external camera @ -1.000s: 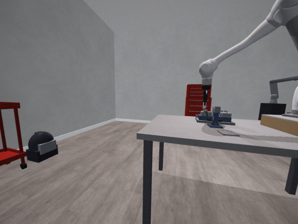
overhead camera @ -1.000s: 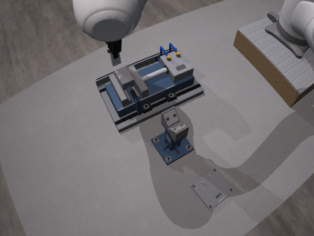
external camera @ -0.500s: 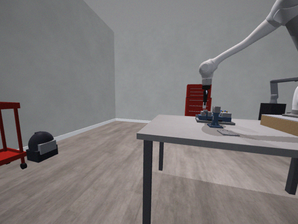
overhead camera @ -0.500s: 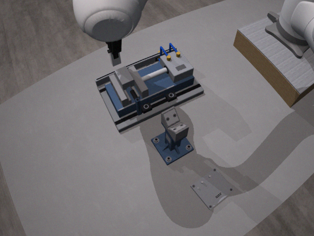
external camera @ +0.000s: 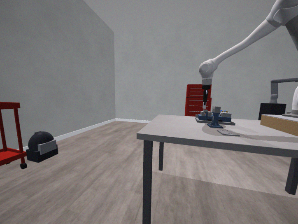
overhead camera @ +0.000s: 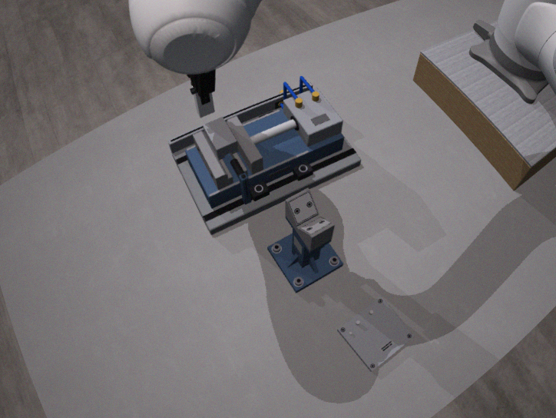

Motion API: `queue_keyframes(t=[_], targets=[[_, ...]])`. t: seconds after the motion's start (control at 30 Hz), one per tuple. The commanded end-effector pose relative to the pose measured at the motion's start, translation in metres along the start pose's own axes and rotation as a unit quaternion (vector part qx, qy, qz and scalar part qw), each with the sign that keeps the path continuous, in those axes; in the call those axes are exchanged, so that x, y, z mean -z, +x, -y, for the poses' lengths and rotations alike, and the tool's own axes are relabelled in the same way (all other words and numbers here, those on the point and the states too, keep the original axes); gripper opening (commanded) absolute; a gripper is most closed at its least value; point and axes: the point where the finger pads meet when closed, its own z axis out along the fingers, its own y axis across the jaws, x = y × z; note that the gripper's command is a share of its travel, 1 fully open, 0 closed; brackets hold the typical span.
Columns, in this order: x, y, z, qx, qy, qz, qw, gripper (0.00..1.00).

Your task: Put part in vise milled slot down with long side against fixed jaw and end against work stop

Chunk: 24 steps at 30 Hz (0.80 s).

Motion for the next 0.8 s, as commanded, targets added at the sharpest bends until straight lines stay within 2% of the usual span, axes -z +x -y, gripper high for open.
queue_keyframes(t=[0.0, 0.77], targets=[[-0.0056, 0.0044, -0.0001, -0.001, -0.002, -0.004, 1.000, 0.00], [-0.0056, 0.0089, -0.0002, -0.001, -0.002, -0.004, 1.000, 0.00]])
